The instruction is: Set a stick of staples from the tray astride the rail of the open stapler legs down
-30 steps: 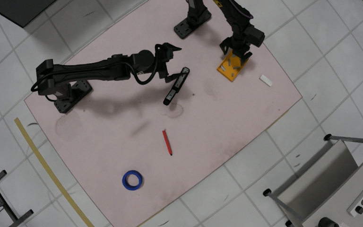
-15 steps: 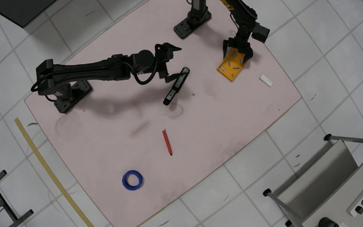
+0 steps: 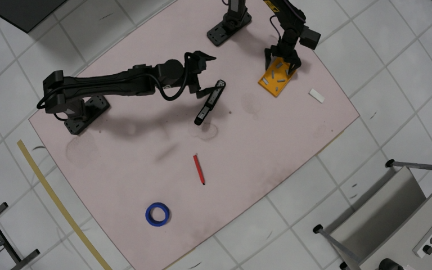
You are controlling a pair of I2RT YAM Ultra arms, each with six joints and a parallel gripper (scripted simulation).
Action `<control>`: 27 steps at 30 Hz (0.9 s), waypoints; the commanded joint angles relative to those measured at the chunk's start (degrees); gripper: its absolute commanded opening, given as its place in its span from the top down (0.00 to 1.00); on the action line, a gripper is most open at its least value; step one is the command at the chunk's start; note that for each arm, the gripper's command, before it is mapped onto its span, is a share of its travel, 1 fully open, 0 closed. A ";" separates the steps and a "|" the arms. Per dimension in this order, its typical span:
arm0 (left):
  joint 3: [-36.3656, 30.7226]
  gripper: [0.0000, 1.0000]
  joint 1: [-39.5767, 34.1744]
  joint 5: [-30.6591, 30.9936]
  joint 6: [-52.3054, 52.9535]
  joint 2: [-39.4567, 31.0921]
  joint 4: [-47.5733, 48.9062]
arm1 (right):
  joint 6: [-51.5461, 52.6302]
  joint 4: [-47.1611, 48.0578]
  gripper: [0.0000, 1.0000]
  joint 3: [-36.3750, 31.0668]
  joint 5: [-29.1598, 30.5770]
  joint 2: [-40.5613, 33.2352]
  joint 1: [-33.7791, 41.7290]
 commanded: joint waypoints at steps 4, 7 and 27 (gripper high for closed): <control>-1.15 0.00 0.61 0.91 -0.82 -0.19 0.20 | 0.12 0.51 0.00 1.69 0.09 -0.32 0.09; -1.15 0.00 0.58 1.24 -0.33 -0.19 -0.76 | 0.12 0.51 0.00 1.69 0.09 -0.32 0.09; 16.11 0.00 -11.49 -11.46 38.66 11.35 -20.14 | 0.12 0.51 0.00 1.69 0.09 -0.32 0.09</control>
